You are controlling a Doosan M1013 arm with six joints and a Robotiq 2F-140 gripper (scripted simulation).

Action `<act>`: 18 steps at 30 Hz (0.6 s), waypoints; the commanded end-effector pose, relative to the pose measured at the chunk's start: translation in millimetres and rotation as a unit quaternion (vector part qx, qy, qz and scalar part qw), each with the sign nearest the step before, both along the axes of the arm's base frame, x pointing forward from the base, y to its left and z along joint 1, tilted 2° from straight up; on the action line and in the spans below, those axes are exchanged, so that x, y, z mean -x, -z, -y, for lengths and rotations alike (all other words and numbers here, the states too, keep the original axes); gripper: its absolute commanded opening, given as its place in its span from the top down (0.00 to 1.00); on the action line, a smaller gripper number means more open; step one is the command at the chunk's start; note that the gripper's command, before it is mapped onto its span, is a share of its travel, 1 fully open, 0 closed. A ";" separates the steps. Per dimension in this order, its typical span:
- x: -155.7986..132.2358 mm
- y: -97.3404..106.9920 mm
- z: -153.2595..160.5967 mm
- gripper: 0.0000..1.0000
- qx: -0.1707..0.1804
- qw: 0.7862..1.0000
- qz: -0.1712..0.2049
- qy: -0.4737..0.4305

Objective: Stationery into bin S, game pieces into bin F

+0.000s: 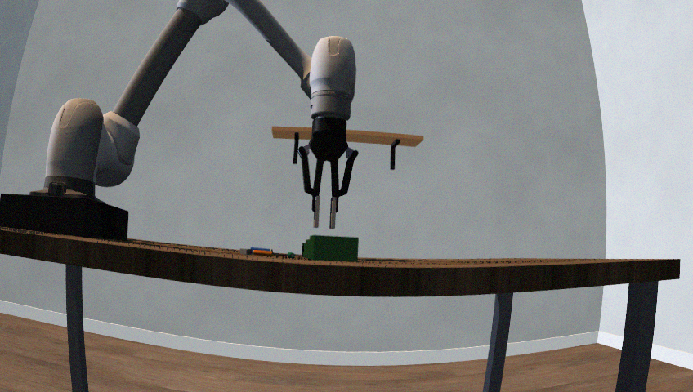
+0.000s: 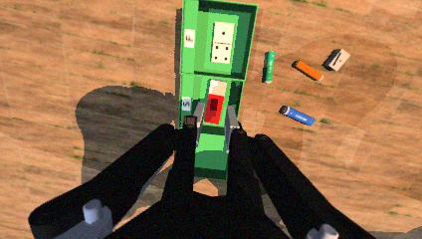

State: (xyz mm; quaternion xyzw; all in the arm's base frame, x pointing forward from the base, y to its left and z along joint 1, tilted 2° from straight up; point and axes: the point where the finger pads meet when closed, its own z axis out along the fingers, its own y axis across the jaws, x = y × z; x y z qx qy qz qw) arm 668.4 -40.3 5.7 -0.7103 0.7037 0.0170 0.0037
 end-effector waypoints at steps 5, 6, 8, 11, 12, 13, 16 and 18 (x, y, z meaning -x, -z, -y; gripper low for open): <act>7.4 -2.5 3.8 0.82 0.000 1.000 -0.001 0.025; 14.8 -2.7 7.5 0.82 0.001 0.999 -0.001 0.050; 29.7 -3.2 15.0 0.82 0.002 0.996 -0.003 0.094; 44.6 -3.7 22.5 0.82 0.002 0.992 -0.004 0.123; 44.6 -3.7 22.5 0.82 0.002 0.992 -0.004 0.123; 52.1 -3.9 26.2 0.82 0.003 0.985 -0.005 0.172; 74.4 -4.6 37.5 0.82 0.004 0.977 -0.006 0.212; 89.3 -5.1 44.9 0.82 0.004 0.976 -0.006 0.218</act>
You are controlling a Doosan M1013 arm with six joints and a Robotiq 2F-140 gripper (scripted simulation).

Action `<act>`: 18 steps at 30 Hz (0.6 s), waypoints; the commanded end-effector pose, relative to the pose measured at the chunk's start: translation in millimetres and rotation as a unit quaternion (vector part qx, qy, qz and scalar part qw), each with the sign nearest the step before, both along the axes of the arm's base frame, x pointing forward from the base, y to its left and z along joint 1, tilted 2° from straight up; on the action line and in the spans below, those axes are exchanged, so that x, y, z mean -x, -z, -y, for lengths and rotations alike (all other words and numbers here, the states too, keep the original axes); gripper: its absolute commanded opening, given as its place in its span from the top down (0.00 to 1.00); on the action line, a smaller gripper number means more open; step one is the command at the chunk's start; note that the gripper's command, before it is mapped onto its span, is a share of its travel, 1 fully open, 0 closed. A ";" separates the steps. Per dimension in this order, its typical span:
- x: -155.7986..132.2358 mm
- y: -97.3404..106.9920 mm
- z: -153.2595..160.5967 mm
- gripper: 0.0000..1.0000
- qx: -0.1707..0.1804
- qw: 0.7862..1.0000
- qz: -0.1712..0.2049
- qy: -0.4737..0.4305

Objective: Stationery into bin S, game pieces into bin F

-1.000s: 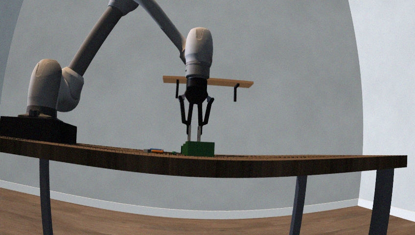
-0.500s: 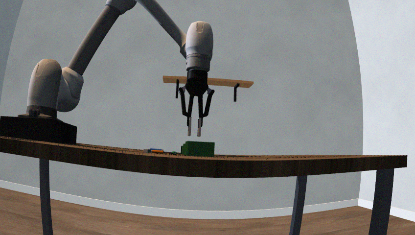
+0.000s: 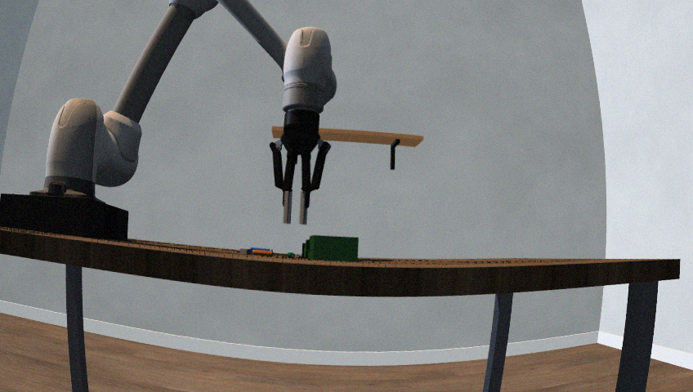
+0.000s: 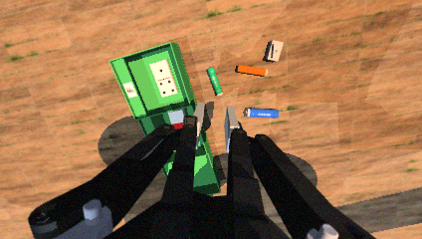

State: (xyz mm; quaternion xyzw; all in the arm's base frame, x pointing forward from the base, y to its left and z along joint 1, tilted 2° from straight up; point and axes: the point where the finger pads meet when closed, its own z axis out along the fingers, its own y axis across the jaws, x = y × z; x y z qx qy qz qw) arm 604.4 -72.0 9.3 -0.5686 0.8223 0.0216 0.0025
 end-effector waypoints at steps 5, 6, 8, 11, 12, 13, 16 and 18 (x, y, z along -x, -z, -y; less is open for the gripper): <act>62.5 -2.7 31.9 0.82 0.005 0.999 0.000 0.035; 69.9 -2.9 35.7 0.82 0.005 0.999 0.000 0.035; 84.8 -3.4 43.1 0.82 0.005 0.999 0.000 0.035; 92.2 -3.7 46.9 0.82 0.005 0.999 0.000 0.035; 100.7 -3.9 51.2 0.82 0.005 0.999 0.000 0.035; 102.0 -3.9 52.0 0.82 0.005 0.999 0.000 0.035; 103.5 -3.9 53.0 0.82 0.005 0.999 0.000 0.035; 103.2 -3.9 52.9 0.82 0.005 0.999 0.000 0.035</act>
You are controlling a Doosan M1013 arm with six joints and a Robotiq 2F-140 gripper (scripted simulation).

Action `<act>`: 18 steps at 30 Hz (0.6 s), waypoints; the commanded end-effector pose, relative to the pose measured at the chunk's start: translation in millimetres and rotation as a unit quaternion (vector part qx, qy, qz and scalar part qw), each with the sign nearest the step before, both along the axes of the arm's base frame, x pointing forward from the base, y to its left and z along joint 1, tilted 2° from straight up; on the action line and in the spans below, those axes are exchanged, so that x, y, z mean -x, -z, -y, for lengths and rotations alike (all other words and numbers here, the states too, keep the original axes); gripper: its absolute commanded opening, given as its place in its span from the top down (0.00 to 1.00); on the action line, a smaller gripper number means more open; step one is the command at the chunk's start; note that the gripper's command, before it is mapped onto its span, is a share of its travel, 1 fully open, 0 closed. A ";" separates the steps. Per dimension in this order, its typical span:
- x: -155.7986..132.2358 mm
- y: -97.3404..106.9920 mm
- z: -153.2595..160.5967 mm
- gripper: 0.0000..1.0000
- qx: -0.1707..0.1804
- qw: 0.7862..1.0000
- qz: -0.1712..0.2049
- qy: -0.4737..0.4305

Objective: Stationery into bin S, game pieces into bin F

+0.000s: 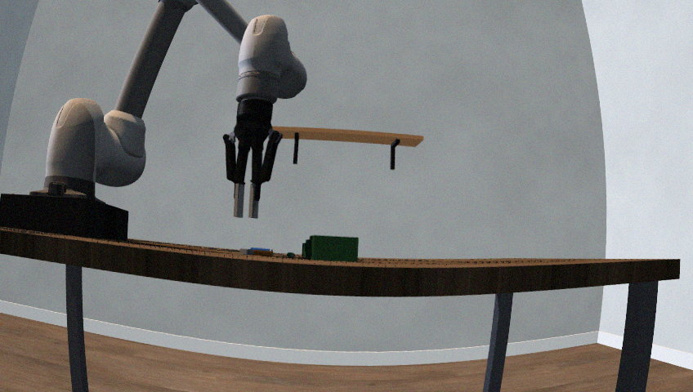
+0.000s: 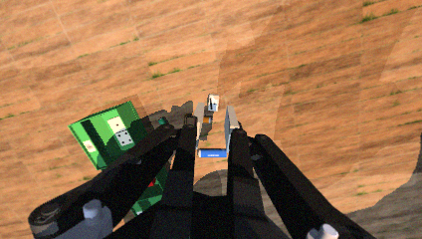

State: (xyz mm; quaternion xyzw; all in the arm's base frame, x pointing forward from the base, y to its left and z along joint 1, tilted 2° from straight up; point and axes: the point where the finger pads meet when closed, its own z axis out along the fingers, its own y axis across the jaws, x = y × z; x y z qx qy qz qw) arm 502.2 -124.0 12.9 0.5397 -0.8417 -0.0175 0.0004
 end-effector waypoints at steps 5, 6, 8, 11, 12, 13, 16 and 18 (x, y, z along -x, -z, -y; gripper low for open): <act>-0.9 -0.3 -0.2 0.82 0.000 1.000 0.000 0.000; -1.2 -0.3 -0.4 0.82 0.000 1.000 0.000 0.000; -1.8 -0.3 -0.8 0.82 0.000 1.000 0.000 0.000; -2.0 -0.3 -0.9 0.82 0.000 1.000 0.000 0.000; -2.1 -0.3 -1.0 0.82 0.000 1.000 0.000 0.000; -2.3 -0.3 -1.1 0.82 0.000 1.000 0.000 0.000; -2.7 -0.3 -1.4 0.82 0.000 1.000 0.000 0.000; -2.9 -0.3 -1.5 0.82 0.000 1.000 0.000 0.000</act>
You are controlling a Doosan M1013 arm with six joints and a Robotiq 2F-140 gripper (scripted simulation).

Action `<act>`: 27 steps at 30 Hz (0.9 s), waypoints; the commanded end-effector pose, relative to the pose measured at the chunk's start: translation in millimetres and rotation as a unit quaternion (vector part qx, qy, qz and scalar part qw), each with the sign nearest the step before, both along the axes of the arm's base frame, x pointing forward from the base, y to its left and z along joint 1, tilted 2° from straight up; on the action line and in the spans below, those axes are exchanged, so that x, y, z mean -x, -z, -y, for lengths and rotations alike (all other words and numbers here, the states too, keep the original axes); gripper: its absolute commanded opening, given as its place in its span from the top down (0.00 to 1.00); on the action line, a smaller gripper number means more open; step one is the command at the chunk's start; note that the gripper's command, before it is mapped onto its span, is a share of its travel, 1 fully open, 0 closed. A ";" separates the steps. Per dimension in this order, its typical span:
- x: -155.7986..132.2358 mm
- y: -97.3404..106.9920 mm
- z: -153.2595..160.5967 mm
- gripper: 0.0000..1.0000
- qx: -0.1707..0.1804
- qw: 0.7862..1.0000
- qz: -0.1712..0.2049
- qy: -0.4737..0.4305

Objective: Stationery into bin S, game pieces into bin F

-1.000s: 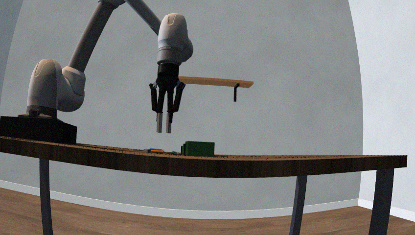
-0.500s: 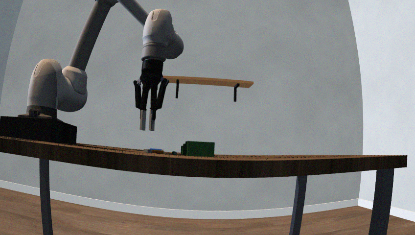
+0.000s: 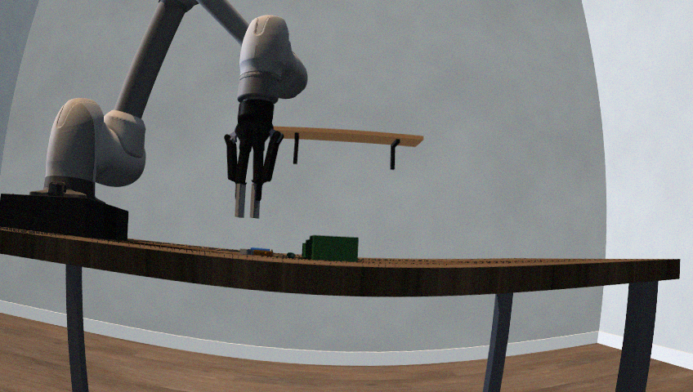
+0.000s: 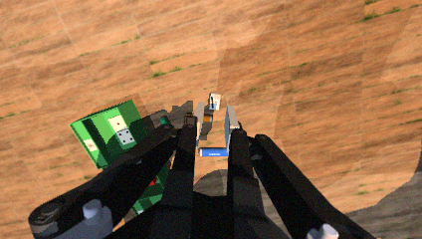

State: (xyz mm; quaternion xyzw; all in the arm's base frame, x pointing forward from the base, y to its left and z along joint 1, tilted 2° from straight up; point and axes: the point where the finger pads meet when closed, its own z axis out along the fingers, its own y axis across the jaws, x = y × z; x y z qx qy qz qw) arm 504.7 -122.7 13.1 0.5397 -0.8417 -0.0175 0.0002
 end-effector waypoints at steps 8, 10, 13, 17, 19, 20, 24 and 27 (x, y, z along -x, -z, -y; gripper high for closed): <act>-0.7 -0.1 -0.5 0.82 0.000 1.000 0.000 0.000; -0.7 -0.1 -0.5 0.82 0.000 1.000 0.000 0.000; -0.6 7.9 -0.7 0.82 0.000 1.000 0.000 0.000; -0.3 23.9 -1.2 0.82 0.000 1.000 0.000 0.000; -0.2 31.9 -1.4 0.82 0.000 1.000 0.000 0.000; -0.2 35.9 -1.6 0.82 0.000 1.000 0.000 0.000; 0.0 51.9 -2.0 0.82 0.000 1.000 0.000 0.000; 0.1 55.9 -2.1 0.82 0.000 1.000 0.000 0.000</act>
